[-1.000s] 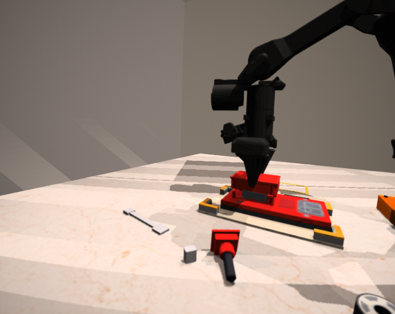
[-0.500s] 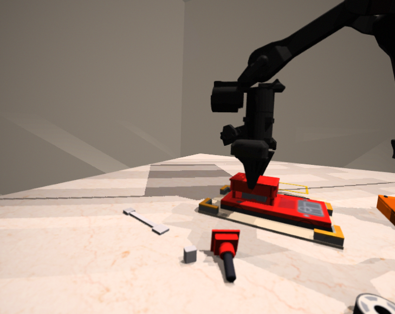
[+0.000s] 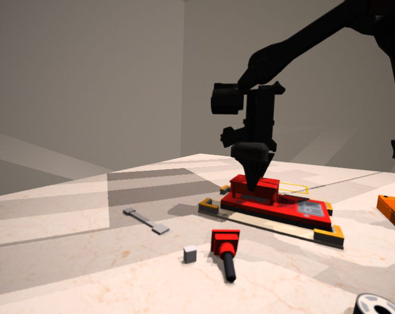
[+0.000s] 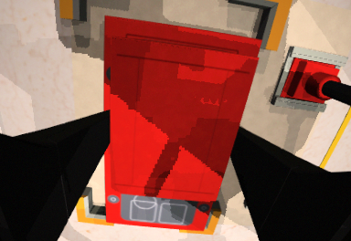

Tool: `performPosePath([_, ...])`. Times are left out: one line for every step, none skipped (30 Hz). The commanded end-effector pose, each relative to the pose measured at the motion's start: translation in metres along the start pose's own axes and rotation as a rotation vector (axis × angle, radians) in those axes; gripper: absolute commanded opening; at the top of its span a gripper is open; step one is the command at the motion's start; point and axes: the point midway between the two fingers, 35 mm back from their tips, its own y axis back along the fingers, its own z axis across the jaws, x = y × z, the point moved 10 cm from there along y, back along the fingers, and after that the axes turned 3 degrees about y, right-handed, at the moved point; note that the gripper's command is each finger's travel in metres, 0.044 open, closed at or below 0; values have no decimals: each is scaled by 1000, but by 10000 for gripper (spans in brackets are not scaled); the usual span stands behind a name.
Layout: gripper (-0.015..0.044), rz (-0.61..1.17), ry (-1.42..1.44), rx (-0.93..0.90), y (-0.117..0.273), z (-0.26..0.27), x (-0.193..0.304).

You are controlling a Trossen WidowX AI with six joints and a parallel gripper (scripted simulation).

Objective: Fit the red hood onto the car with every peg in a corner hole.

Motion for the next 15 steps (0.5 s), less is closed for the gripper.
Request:
performPosePath([0,2,-4,-1,-4,0,0])
performPosePath([0,2,-4,-1,-4,0,0])
performPosePath([0,2,-4,-1,-4,0,0])
performPosePath([0,2,-4,-1,-4,0,0])
performPosePath([0,2,-4,-1,-3,0,0])
performPosePath([0,2,-4,-1,-3,0,0])
performPosePath([0,2,-4,-1,-3,0,0])
performPosePath([0,2,-4,-1,-2,0,0])
performPosePath([0,2,-4,-1,-2,0,0])
performPosePath([0,2,-4,-1,-2,0,0])
performPosePath([0,2,-4,-1,-1,0,0])
performPosePath([0,2,-4,-1,-1,0,0])
performPosePath([0,1,-4,-1,0,0,0])
performPosePath([0,1,-4,-1,0,0,0])
performPosePath([0,1,-4,-1,0,0,0])
